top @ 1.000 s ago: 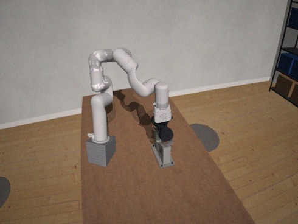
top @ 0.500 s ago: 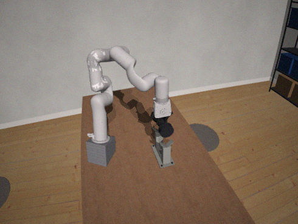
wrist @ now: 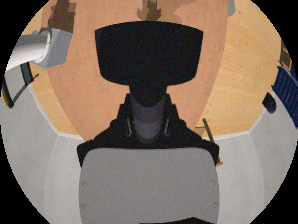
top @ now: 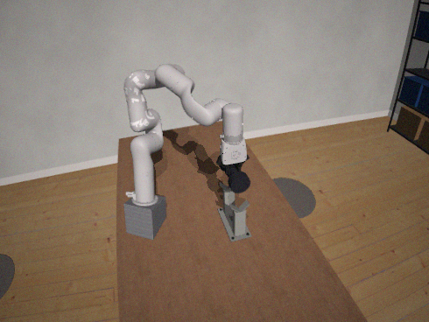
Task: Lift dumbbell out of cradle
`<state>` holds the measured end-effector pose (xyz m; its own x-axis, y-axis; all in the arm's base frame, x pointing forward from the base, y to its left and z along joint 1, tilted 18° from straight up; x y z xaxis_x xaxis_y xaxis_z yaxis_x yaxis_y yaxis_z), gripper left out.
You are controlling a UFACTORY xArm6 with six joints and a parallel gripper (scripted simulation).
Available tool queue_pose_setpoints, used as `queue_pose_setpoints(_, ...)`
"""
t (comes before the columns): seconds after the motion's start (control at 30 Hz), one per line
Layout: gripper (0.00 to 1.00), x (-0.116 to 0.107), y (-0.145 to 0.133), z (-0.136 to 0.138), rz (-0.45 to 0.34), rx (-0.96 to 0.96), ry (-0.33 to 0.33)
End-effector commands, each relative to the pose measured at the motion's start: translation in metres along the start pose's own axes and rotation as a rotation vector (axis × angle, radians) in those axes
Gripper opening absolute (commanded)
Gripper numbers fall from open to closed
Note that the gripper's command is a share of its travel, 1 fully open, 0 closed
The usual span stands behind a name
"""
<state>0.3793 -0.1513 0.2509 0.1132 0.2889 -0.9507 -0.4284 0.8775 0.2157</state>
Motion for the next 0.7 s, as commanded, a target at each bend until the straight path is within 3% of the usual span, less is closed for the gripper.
queue_pose_setpoints(0.0, 0.0, -0.0048, -0.0005, 0.0007, -0.004, -0.001, -0.003)
queue_pose_setpoints(0.67, 0.0, -0.0091, -0.0003, 0.0005, -0.004, -0.001, -0.002)
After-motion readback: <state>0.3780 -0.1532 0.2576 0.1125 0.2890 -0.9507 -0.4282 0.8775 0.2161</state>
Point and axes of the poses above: the point where the finger pads meet when closed, its own x axis out along the fingers, its own z axis across the jaws, y = z × x, the point moved 5 cm from there along -x, back along the fingers, and after that the axes turned 15 degrees about -x, right-handed, at the moved point
